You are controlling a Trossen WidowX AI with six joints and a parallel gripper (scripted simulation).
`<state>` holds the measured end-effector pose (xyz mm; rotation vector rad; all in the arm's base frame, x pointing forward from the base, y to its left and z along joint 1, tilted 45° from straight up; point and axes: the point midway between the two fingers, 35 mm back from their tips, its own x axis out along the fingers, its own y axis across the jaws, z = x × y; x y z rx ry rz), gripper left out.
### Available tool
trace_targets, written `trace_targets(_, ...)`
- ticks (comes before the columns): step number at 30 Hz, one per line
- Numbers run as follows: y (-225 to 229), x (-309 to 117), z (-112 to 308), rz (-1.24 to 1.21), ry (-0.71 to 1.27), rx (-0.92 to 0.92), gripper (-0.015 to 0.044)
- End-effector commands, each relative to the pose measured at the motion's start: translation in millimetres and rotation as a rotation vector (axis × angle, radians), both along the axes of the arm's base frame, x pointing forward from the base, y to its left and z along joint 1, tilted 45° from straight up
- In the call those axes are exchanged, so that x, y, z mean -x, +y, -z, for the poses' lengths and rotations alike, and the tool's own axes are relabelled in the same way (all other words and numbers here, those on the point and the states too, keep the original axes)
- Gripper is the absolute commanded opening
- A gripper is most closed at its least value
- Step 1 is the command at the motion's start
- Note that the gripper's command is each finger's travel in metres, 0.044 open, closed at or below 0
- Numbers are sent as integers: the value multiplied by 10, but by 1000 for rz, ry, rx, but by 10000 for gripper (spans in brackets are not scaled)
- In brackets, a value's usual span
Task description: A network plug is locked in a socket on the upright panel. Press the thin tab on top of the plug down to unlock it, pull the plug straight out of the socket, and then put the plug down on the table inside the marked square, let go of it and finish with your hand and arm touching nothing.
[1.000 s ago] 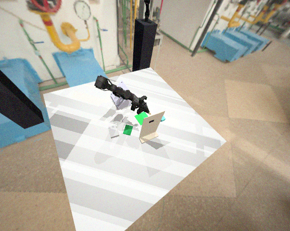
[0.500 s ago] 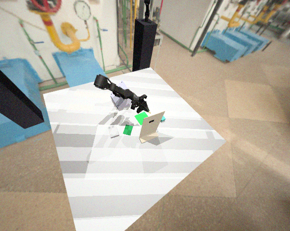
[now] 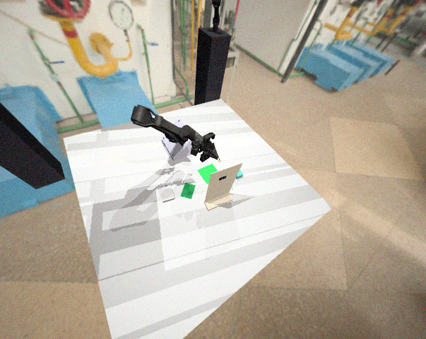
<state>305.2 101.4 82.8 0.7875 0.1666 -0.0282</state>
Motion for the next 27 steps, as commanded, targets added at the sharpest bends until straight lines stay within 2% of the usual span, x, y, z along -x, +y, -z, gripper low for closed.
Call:
trace_targets(1,59,38,-107,3,-19,-11,0)
trace_targets(10,122,91,-166,8,-18,-14,0)
trace_targets(27,-140,140,666,187,326,22,0)
